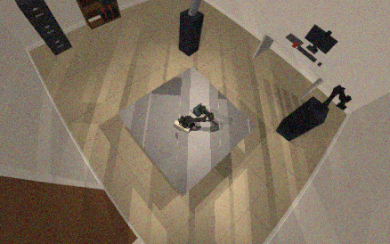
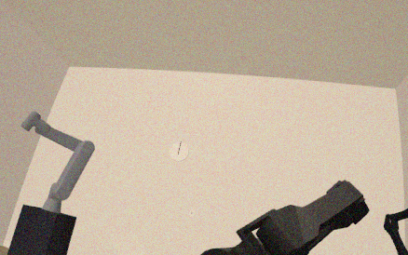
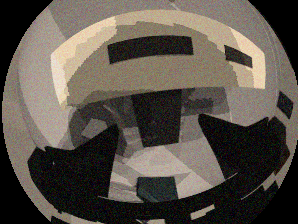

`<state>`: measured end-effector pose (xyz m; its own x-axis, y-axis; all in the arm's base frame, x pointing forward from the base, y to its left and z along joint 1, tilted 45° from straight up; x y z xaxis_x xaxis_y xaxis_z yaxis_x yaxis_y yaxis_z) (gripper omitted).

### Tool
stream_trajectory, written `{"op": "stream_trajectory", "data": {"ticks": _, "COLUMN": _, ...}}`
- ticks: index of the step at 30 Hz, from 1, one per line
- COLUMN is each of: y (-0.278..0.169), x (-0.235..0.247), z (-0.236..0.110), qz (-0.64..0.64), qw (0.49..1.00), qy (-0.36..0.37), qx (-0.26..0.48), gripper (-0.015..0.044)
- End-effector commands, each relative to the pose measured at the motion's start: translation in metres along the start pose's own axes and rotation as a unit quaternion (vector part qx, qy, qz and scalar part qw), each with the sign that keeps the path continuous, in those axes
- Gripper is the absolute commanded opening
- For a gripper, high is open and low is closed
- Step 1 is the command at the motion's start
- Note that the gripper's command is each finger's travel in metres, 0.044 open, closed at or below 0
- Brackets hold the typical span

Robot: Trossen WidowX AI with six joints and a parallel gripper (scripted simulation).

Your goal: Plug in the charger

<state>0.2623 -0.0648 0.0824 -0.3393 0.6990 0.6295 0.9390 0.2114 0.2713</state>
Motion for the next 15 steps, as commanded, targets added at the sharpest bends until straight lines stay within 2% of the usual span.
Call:
{"op": "stream_trajectory", "data": {"ticks": 1, "y": -0.005, "x": 0.002, "z": -0.001, "qz": -0.005, "qw": 1.000, "qy": -0.002, "qx": -0.001, "gripper": 0.0440}}
{"op": "stream_trajectory", "data": {"ticks": 15, "y": -0.024, "x": 0.004, "z": 0.001, "qz": -0.004, "qw": 1.000, "qy": -0.002, "qx": 0.000, "gripper": 0.0440}}
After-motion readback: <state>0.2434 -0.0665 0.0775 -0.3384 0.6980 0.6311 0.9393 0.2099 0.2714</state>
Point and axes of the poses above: the point midway between the two fingers, 35 mm back from their tips, its own z axis out along the fingers, its own x axis across the jaws, y = z × x, the point moved 9 cm from there along -z, back along the fingers, and after that the axes turned 10 degrees about -z, right-handed, at the moved point
